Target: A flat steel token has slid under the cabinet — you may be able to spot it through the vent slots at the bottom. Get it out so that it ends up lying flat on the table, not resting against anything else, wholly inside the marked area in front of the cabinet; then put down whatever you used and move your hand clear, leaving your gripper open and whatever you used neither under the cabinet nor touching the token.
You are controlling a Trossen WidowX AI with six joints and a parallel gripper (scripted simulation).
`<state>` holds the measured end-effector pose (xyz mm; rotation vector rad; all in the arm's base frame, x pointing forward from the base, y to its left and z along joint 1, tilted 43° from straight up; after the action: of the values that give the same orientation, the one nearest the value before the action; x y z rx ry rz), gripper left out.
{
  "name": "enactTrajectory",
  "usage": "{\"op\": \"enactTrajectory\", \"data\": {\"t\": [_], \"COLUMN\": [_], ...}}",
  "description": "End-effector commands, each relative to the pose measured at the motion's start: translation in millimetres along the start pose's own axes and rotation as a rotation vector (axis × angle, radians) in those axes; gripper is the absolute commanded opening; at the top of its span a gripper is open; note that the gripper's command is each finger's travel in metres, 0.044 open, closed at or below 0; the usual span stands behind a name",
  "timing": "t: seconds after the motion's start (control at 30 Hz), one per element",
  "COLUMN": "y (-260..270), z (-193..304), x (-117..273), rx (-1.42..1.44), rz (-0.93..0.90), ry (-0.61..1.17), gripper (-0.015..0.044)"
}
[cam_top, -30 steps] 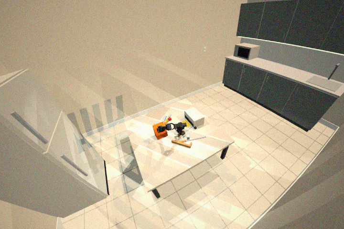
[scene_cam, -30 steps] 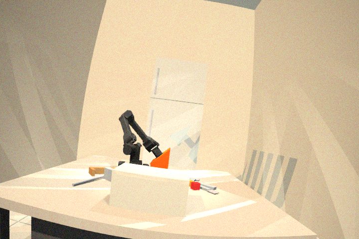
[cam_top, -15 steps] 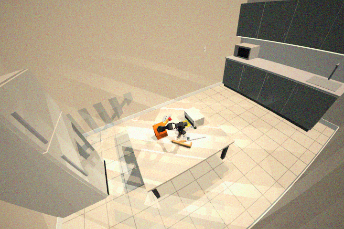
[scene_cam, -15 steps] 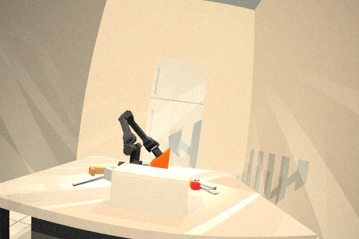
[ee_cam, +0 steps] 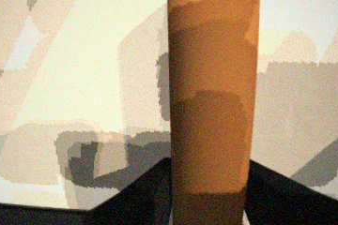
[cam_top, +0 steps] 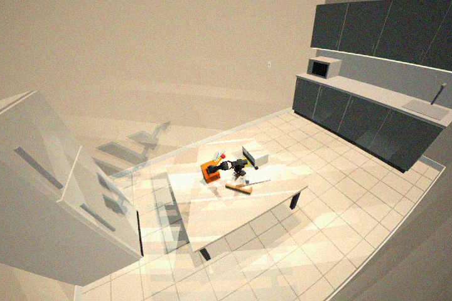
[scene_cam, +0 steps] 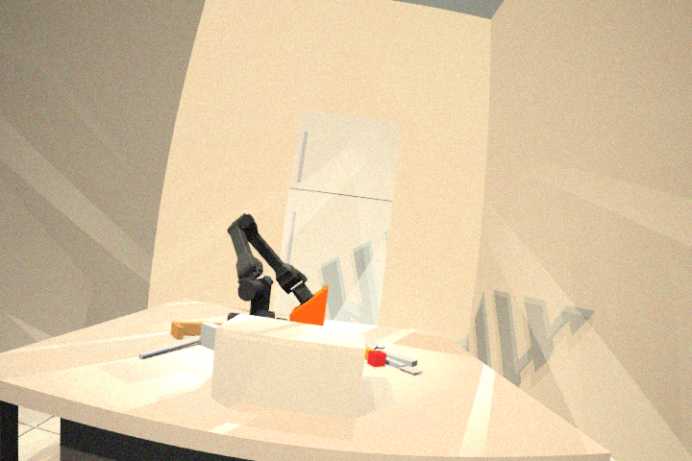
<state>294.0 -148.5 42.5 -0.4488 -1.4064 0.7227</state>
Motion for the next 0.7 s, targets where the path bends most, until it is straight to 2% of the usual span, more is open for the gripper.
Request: {"op": "enactTrajectory", "data": {"t": [0.0, 0.67], "y": [-0.2, -0.5], "z": [-5.9, -28.3], "x": [0.1, 0.4], "rx": [-0.003, -0.004], "rz": [0.001, 0.001], "ry": [-0.001, -0.001], "gripper": [0.0000, 0.0000]}}
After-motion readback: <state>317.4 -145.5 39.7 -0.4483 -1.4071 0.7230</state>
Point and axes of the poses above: the point midway between the two fingers, 35 mm back from their tips, its own x axis back along the fingers, its own y axis across the jaws, z = x × y, the point moved 3 cm from there along x, back along the fingers, and after that the axes turned 1 degree about x, right-handed, at the moved point
